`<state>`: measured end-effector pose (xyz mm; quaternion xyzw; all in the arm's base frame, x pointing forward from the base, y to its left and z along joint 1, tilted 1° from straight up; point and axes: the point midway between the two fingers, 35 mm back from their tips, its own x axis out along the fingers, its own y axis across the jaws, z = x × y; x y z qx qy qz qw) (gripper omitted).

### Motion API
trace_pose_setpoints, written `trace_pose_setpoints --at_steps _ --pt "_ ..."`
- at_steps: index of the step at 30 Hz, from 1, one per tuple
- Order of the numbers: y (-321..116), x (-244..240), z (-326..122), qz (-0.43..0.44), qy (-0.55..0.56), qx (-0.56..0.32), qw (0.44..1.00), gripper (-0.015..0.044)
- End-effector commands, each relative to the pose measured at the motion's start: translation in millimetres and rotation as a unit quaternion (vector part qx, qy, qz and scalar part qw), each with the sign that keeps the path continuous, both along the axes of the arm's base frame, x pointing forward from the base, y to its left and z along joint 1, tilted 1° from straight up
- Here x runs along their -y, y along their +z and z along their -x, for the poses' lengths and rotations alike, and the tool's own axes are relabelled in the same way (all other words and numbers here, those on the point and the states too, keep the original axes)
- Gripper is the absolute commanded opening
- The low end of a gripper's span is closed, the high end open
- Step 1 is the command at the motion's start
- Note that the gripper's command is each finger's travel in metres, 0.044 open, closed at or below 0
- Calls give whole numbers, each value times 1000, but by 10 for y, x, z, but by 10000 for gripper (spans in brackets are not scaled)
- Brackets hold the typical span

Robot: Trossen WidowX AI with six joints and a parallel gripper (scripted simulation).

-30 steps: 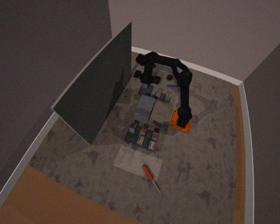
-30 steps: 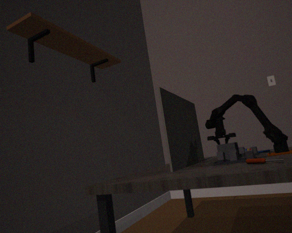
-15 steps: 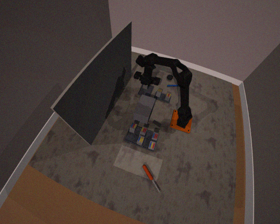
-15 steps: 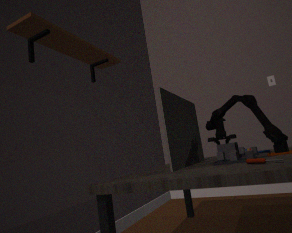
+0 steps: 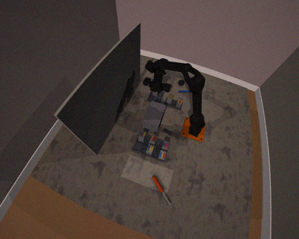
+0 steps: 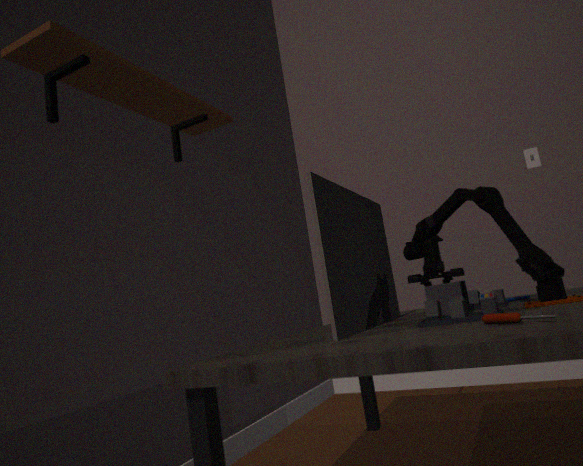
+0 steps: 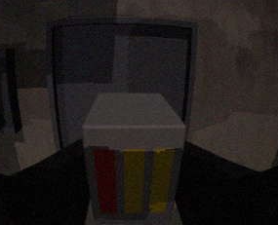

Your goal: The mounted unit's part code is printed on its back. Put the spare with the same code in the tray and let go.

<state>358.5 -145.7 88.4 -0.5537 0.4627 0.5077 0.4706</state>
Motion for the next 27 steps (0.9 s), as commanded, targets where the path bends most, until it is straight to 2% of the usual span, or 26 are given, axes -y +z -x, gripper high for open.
trace_pose_setpoints --at_steps 1,27 --pt "-52 -3 8 -2 3 -3 1000 0" --pt "-222 -14 38 -2 3 -6 1000 0"
